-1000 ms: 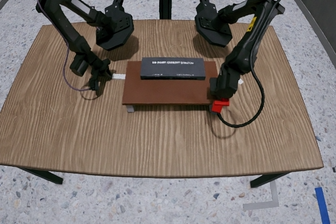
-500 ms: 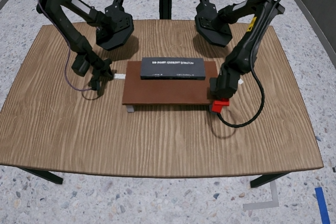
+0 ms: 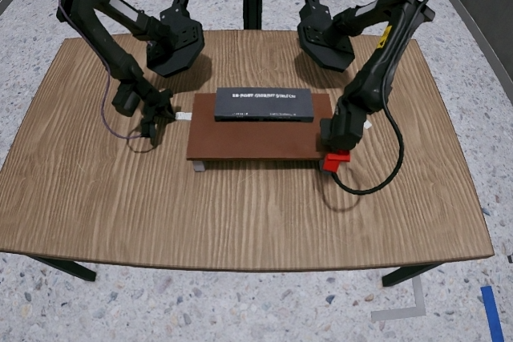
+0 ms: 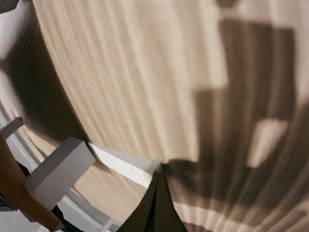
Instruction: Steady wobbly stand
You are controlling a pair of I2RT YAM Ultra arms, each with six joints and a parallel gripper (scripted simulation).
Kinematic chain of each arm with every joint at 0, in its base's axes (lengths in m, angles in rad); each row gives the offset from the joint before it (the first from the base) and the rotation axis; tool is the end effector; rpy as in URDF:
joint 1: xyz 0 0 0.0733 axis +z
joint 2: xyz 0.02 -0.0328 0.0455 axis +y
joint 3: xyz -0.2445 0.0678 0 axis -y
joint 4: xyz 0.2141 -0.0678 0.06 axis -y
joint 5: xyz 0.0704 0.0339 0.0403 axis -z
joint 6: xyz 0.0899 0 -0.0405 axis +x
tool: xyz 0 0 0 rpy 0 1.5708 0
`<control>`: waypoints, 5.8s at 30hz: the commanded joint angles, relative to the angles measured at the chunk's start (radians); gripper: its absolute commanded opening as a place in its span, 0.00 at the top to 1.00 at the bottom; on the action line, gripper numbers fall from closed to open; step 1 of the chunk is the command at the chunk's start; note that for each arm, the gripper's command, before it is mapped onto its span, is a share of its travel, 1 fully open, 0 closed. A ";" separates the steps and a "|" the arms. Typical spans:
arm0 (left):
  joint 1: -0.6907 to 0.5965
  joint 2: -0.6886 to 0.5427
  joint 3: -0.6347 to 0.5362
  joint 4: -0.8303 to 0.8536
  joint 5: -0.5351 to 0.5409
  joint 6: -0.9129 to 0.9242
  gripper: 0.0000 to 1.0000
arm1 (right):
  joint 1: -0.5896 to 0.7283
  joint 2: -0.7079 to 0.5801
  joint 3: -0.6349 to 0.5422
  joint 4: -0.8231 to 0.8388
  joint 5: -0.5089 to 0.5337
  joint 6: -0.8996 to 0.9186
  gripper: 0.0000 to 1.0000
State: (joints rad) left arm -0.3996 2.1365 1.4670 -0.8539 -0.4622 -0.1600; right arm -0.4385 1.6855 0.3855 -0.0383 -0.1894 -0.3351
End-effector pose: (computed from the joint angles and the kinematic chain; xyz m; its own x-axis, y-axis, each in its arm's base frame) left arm 0.3505 -0.1033 0.0887 -0.9608 0.2510 -0.1177 0.1780 0.8841 0.4322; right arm 0.1882 -0.0684 0.0170 -0.9562 0.0917 -0.2778 0.0670 0.9930 0.0972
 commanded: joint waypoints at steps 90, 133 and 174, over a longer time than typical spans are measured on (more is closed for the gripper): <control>-0.015 0.009 0.019 0.022 0.009 0.005 1.00 | 0.191 -0.023 -0.035 0.064 0.027 0.165 1.00; -0.034 -0.050 0.048 -0.053 0.000 -0.023 1.00 | 0.206 -0.338 0.025 -0.281 0.035 0.187 1.00; 0.053 -0.273 -0.052 0.136 0.115 0.014 1.00 | 0.261 -0.436 0.152 -0.193 0.083 0.233 1.00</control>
State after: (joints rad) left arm -0.3599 1.9125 1.4456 -0.7765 -0.3813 -0.1612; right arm -0.1993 1.2961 0.4850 -0.2756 -0.1139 -0.1120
